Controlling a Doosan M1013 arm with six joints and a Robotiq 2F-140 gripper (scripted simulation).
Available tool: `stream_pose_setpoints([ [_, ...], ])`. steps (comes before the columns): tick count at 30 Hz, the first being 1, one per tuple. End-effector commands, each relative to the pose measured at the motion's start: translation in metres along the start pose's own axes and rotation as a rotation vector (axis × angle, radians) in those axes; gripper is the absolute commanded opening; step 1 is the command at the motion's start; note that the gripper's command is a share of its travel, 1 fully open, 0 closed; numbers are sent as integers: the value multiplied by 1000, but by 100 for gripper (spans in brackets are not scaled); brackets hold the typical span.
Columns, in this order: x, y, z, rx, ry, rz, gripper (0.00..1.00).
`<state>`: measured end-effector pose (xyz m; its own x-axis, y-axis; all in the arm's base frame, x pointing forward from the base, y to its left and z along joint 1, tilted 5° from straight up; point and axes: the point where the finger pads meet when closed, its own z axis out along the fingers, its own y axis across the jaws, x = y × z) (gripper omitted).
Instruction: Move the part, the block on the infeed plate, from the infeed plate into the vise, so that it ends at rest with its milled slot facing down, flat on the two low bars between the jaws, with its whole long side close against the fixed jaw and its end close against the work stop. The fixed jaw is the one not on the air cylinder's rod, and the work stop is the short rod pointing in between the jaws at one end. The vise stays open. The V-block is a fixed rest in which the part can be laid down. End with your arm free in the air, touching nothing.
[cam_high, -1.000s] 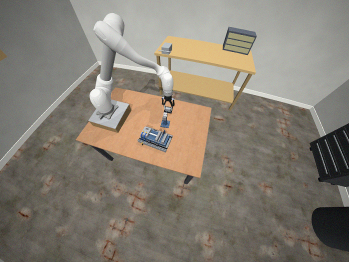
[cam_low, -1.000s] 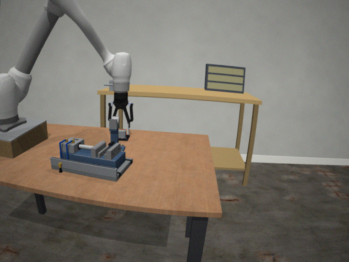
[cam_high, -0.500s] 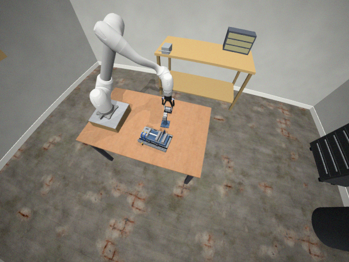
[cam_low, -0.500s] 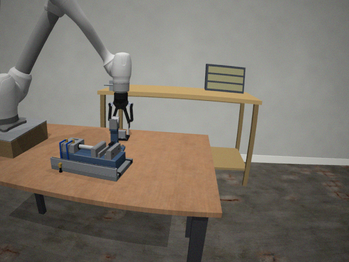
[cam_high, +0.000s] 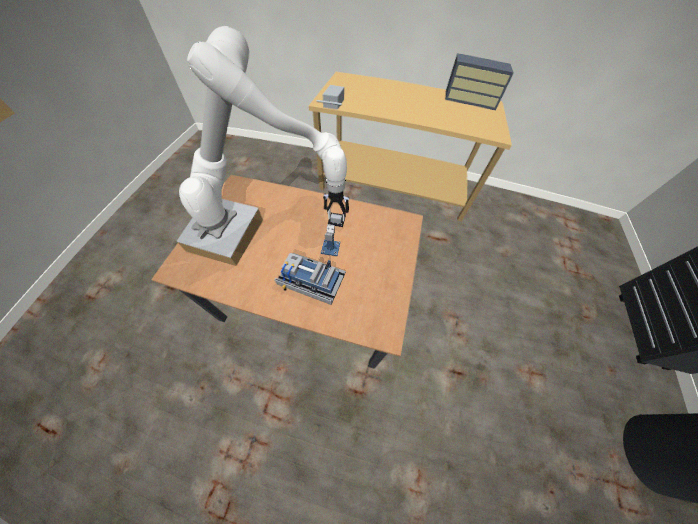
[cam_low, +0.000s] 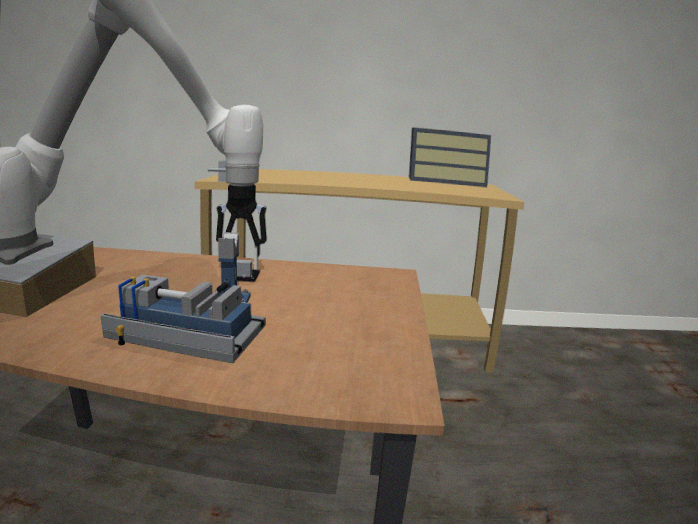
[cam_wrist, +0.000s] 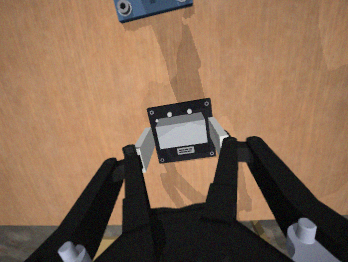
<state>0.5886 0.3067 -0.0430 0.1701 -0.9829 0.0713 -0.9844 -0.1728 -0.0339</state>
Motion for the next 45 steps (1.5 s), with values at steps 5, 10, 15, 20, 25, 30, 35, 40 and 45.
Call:
stream_pose_setpoints([
  [5, 2, 2, 3, -1, 1, 8, 51],
  [10, 2, 2, 3, -1, 1, 8, 51],
  [15, 2, 2, 3, -1, 1, 8, 51],
  [20, 2, 2, 3, -1, 1, 8, 0],
  [25, 2, 2, 3, -1, 1, 8, 0],
  [30, 2, 2, 3, -1, 1, 8, 0],
  [35, 2, 2, 3, -1, 1, 8, 0],
  [40, 2, 2, 3, -1, 1, 8, 0],
  [45, 2, 2, 3, -1, 1, 8, 0],
])
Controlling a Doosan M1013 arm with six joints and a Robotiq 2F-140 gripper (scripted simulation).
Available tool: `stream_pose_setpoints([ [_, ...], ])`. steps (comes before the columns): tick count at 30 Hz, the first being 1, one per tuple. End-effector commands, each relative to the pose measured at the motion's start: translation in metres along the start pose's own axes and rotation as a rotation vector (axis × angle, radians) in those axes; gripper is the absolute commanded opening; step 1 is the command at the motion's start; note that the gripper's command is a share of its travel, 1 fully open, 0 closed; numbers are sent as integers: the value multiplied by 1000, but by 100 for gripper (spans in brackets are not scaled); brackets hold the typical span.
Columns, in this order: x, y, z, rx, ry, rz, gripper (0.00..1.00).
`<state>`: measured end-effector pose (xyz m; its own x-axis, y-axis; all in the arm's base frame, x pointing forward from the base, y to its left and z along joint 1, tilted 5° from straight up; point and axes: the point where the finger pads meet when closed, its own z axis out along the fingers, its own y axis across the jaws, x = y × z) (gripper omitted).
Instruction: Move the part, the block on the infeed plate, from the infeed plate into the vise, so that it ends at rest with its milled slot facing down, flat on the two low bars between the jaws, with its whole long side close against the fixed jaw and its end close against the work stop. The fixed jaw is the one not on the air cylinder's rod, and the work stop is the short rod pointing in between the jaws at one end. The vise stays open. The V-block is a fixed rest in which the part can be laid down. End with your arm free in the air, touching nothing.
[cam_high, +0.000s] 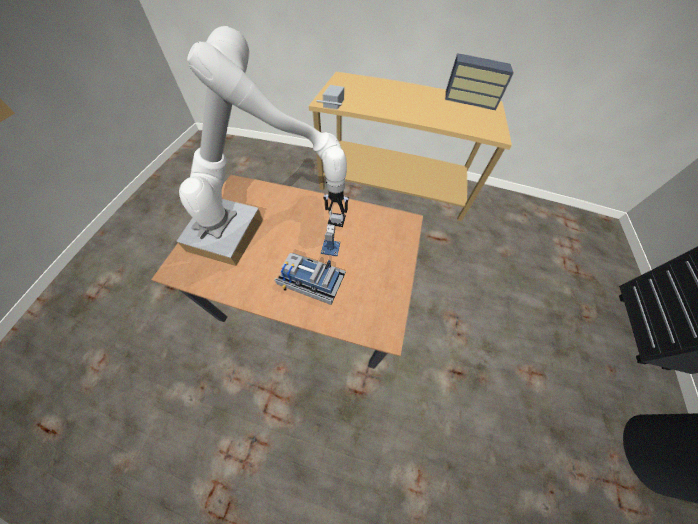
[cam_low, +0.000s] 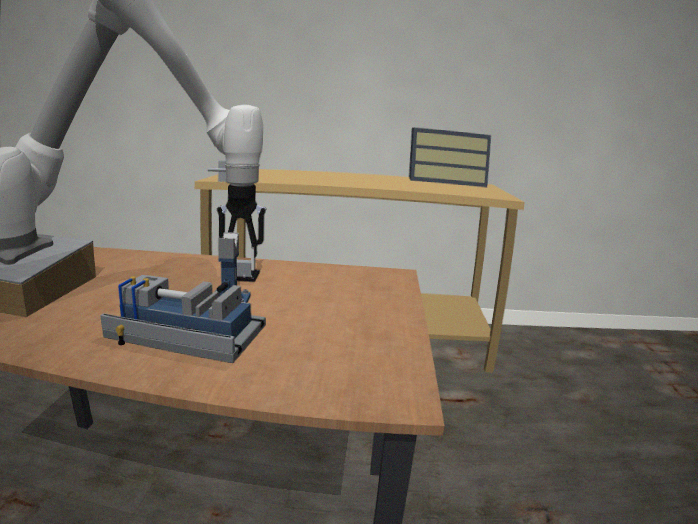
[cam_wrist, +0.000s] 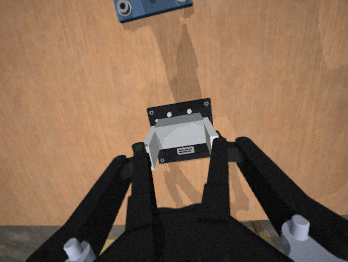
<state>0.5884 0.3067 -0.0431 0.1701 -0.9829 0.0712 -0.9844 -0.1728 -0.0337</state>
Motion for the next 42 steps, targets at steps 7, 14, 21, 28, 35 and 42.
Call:
stream_pose_setpoints([
  [7, 2, 2, 3, 0, 1, 8, 0],
  [14, 2, 2, 2, 0, 1, 8, 0],
  [21, 2, 2, -3, 0, 1, 8, 0],
  [28, 2, 1, -14, 0, 1, 8, 0],
  [35, 2, 1, -26, 0, 1, 8, 0],
  [42, 2, 1, -48, 0, 1, 8, 0],
])
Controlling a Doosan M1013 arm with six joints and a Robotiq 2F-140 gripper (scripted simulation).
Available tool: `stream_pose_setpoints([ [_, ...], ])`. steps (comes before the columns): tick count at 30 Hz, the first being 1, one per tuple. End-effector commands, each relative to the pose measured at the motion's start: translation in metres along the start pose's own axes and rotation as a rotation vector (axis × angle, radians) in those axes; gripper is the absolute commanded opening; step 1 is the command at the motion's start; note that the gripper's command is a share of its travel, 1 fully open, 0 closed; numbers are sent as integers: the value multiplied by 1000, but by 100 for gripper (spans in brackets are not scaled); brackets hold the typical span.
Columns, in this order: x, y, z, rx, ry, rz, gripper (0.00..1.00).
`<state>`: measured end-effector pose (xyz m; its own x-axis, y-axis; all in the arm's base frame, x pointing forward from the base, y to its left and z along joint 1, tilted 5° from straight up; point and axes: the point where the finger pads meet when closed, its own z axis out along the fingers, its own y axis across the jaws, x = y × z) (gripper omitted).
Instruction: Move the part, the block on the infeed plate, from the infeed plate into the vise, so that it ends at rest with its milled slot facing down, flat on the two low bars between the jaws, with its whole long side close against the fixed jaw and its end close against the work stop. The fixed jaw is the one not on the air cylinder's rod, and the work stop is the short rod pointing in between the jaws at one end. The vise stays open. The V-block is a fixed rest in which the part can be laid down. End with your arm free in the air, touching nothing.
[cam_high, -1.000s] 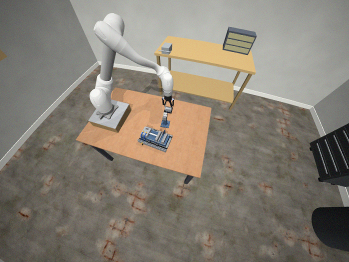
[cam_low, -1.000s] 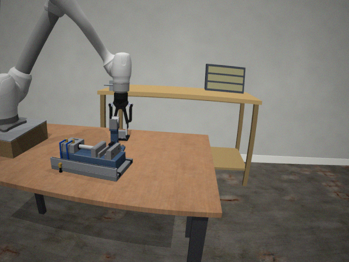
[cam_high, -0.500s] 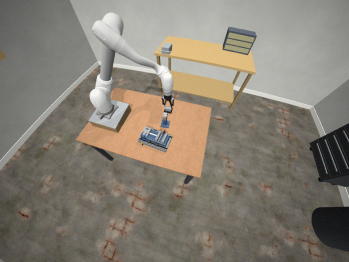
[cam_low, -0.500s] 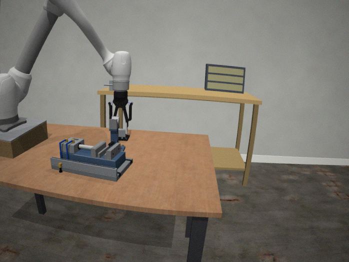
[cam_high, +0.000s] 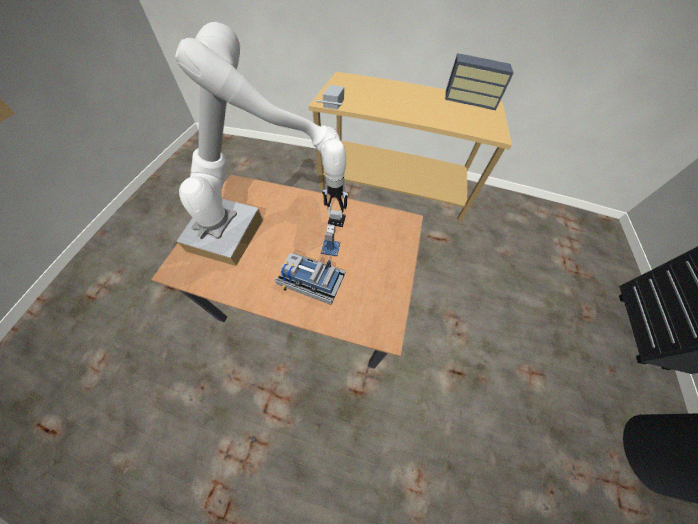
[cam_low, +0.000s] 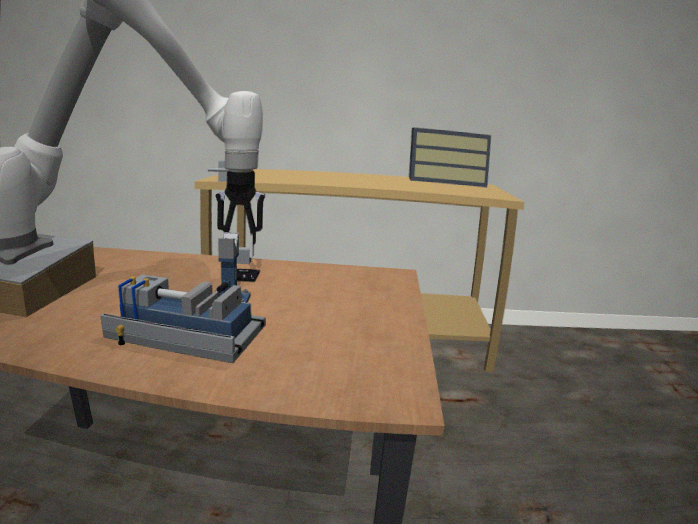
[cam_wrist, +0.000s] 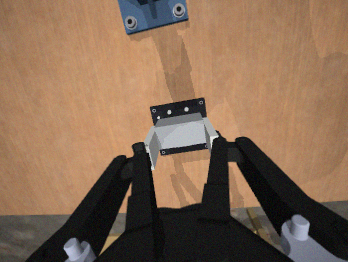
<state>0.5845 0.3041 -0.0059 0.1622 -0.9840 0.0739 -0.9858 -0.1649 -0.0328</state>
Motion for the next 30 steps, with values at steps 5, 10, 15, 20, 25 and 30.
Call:
stream_pose_setpoints([
  [5, -2, -2, -21, 1, -2, 0, 0],
  [10, -2, -2, -41, 1, -2, 0, 0],
  [15, -2, -2, -63, 1, -2, 0, 0],
  [20, -2, -2, -85, 1, -2, 0, 0],
  [25, -2, -2, -98, 1, -2, 0, 0],
  [30, -2, -2, -119, 1, -2, 0, 0],
])
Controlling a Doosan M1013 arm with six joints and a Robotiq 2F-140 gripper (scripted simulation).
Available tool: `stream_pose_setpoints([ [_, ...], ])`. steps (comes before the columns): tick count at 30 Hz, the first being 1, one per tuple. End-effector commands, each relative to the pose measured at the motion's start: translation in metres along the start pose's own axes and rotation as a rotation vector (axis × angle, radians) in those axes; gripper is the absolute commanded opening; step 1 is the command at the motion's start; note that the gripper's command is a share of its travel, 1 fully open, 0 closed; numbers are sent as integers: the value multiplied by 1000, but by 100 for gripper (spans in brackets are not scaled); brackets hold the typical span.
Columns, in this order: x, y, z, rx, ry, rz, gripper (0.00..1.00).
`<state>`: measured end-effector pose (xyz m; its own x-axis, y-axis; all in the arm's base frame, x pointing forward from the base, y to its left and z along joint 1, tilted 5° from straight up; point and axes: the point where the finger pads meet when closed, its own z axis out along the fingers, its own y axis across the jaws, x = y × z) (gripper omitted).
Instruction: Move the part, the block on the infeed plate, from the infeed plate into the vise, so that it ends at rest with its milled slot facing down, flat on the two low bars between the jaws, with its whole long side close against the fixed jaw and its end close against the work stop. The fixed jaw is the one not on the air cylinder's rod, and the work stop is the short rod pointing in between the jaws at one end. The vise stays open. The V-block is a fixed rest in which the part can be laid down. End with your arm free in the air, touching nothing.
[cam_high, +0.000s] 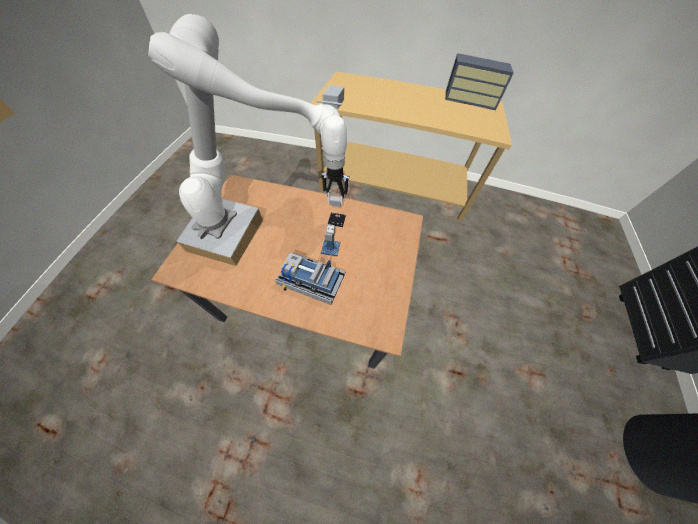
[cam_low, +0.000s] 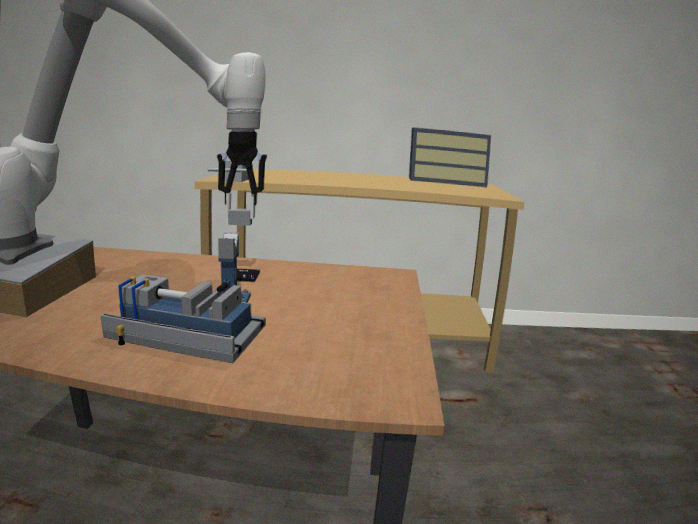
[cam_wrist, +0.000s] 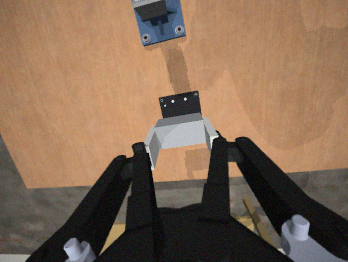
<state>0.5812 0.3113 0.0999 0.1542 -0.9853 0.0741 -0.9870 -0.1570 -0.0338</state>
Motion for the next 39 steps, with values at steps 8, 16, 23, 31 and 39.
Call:
stream_pose_setpoints([
  [8, -2, -1, -37, 1, -2, -8, 0],
  [16, -2, -1, -53, 1, -2, -8, 0],
  [23, -2, -1, -61, 1, -2, -8, 0],
  [31, -2, -1, -63, 1, -2, -8, 0],
  [39, -2, -1, -63, 1, -2, -8, 0],
])
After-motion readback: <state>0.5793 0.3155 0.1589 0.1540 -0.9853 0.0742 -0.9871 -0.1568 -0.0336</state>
